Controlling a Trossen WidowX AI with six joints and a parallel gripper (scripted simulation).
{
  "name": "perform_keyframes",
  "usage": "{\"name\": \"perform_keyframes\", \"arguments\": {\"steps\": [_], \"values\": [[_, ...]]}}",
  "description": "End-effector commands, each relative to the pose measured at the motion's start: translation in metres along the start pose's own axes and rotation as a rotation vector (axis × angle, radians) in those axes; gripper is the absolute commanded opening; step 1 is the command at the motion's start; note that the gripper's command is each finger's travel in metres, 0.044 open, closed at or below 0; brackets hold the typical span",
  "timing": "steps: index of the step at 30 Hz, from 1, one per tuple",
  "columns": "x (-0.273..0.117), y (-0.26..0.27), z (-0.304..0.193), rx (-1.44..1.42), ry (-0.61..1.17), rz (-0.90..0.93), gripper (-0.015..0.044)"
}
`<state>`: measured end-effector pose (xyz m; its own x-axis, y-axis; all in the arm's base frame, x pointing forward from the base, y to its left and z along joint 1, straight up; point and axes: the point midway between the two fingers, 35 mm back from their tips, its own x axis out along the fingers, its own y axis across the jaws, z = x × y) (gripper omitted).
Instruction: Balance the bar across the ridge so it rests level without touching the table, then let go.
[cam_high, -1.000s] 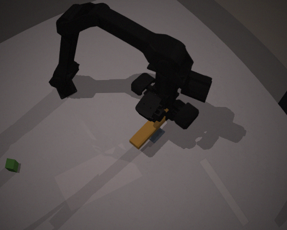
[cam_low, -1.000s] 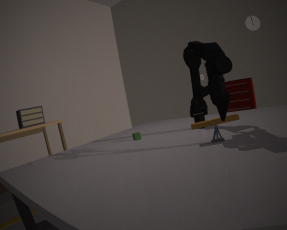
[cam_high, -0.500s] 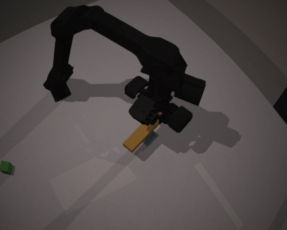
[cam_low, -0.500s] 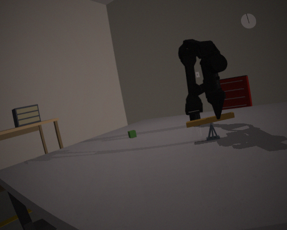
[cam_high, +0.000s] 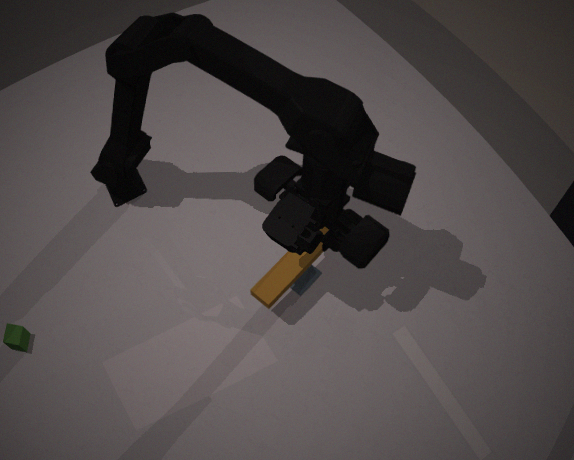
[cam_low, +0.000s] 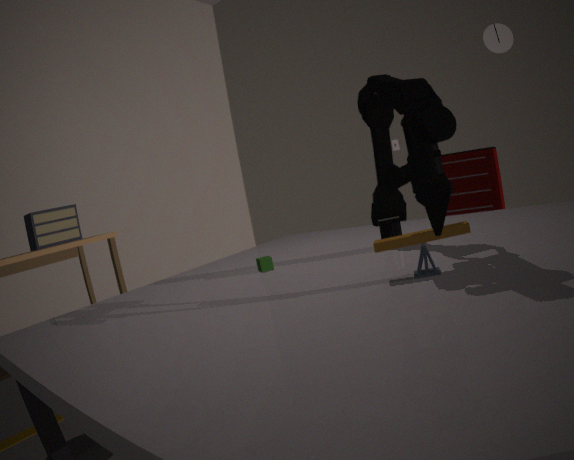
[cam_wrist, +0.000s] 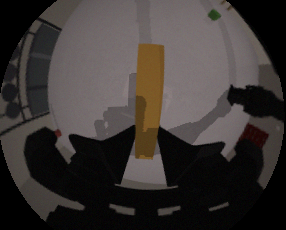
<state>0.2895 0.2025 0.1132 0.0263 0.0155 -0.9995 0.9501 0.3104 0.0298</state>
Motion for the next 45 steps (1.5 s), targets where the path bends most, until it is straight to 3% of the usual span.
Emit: {"name": "perform_keyframes", "arguments": {"steps": [1, 45], "values": [[0.0011, 0.0003, -0.0002, 0.002, 0.002, 0.000, 0.0000], [0.0048, 0.0001, -0.0001, 0.002, 0.002, 0.000, 0.0000]]}}
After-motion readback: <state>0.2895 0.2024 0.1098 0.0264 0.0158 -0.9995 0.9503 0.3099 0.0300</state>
